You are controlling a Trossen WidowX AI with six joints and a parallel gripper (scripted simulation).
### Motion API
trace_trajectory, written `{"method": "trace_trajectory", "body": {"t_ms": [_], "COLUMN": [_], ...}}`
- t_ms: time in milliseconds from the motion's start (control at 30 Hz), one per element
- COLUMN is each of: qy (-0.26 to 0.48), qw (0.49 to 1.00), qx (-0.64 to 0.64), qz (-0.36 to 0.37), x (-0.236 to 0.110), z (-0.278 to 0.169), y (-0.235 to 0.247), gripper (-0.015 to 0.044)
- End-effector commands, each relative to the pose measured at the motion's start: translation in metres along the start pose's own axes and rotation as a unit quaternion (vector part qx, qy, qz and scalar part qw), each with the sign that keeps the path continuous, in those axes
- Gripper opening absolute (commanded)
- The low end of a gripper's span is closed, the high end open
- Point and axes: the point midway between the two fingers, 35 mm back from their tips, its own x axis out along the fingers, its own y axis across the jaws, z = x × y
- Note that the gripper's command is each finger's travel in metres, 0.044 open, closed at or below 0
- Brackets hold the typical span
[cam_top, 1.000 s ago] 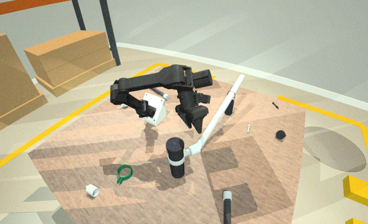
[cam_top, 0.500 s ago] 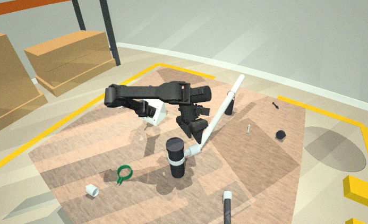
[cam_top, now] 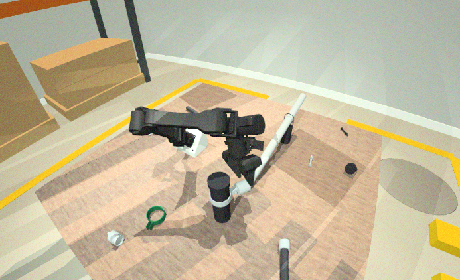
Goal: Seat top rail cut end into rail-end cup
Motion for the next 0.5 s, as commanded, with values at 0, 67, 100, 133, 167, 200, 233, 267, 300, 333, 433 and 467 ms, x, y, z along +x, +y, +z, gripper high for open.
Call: {"method": "trace_trajectory", "body": {"t_ms": [0,67,100,133,167,200,233,267,300,333,433,467], "qy": [-0.002,-0.002,-0.002,-0.002,-0.002,-0.002,-0.002,-0.002,-0.002,-0.002,-0.002,-0.002], "qw": [1.000,1.000,1.000,1.000,1.000,1.000,1.000,1.000,1.000,1.000,1.000,1.000], "qx": [-0.003,-0.003,-0.003,-0.003,-0.003,-0.003,-0.003,-0.003,-0.003,-0.003,-0.003,-0.003], "qz": [0.002,0.002,0.002,0.002,0.002,0.002,0.002,0.002,0.002,0.002,0.001,0.001], "x": [0.006,0.009,0.010,0.012,0.014,0.015,0.017,0.018,0.020,0.021,0.026,0.028], "z": [0.001,0.001,0.001,0.001,0.001,0.001,0.001,0.001,0.001,0.001,0.001,0.000], "y": [0.002,0.002,0.002,0.002,0.002,0.002,0.002,0.002,0.002,0.001,0.001,0.001], "gripper": [0.0440,0.0440,0.0440,0.0440,0.0440,0.0440,0.0440,0.0440,0.0440,0.0440,0.0440,0.0440]}}
